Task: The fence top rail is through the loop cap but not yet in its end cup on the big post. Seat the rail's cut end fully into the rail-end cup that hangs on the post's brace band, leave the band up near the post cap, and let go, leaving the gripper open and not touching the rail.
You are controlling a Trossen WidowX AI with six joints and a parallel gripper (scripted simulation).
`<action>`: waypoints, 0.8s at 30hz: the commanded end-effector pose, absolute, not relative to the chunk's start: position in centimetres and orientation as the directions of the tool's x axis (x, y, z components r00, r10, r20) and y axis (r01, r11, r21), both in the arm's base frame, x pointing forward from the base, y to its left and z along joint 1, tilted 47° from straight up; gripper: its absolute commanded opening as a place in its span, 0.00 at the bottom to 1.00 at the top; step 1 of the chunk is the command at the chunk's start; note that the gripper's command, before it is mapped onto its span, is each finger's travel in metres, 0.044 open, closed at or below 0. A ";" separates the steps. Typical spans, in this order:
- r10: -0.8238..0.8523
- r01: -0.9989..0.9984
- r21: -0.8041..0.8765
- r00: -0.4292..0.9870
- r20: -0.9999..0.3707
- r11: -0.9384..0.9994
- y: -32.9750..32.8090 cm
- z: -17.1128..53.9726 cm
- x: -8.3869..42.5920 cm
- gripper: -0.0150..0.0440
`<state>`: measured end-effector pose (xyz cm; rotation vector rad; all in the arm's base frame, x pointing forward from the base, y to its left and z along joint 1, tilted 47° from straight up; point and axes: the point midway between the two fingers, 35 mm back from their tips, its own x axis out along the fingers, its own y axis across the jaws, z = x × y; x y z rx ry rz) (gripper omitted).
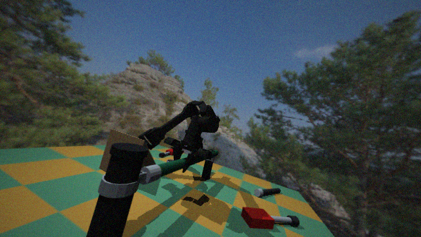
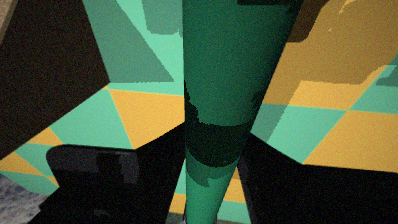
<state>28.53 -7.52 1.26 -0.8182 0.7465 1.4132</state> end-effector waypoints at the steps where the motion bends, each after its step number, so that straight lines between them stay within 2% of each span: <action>1: 0.530 -0.999 -0.046 0.033 -0.847 -0.010 -7.8 1.3 28.5 0.25; 24: 0.535 -0.999 -0.044 0.031 -0.844 -0.011 -8.2 0.8 28.5 0.25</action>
